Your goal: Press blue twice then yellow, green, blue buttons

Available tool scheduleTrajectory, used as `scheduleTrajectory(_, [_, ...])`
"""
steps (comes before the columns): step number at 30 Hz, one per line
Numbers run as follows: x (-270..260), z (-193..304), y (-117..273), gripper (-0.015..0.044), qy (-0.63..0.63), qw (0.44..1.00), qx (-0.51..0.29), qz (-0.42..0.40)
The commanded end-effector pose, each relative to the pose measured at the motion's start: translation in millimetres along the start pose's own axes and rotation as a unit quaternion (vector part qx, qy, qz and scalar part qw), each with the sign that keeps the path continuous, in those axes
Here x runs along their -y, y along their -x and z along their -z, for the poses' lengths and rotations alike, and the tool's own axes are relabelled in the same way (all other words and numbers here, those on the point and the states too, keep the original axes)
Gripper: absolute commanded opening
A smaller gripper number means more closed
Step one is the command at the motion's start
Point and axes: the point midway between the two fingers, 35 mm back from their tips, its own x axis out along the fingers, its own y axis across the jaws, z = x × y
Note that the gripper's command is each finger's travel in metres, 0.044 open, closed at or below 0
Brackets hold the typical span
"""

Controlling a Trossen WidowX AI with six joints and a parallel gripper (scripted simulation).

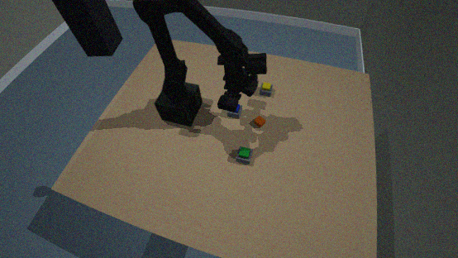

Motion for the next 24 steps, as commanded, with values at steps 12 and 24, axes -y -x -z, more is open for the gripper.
scheduleTrajectory(12, [-12, -15, 72, 0.0020, 0.001, 1.000, 0.000, 0.001])
scheduleTrajectory(24, [-142, -96, 70, 0.0020, 0.001, 1.000, 0.003, -0.004])
